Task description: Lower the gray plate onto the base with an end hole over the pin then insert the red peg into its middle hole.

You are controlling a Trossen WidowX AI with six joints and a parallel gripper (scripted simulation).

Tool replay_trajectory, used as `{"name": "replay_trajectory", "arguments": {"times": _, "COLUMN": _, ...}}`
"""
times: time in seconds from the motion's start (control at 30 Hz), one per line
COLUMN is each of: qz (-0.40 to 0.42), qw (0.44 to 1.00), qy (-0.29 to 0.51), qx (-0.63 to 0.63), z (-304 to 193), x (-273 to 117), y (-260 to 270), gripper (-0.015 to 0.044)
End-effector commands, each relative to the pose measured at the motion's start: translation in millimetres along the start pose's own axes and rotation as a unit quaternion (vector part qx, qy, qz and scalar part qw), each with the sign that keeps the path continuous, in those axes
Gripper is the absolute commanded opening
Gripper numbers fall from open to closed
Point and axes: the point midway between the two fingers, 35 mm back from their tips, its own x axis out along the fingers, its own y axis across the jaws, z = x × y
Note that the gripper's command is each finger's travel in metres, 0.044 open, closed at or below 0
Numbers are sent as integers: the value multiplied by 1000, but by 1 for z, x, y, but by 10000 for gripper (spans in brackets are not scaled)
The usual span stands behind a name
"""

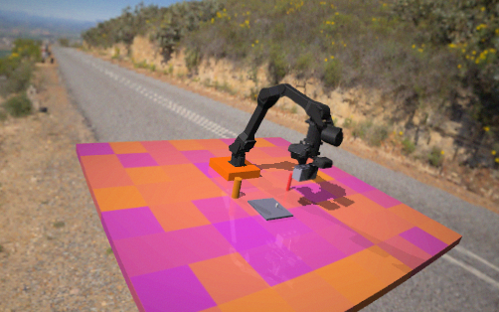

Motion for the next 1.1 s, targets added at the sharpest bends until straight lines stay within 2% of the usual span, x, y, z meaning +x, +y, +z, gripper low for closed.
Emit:
{"name": "replay_trajectory", "arguments": {"times": 0.0, "qz": -5, "qw": 1000, "qy": -3, "qx": -6, "z": 14, "x": 9, "y": -1, "gripper": 0}}
{"name": "replay_trajectory", "arguments": {"times": 1.07, "qz": -2, "qw": 1000, "qy": -6, "qx": -29, "z": 105, "x": 62, "y": -11, "gripper": 0}}
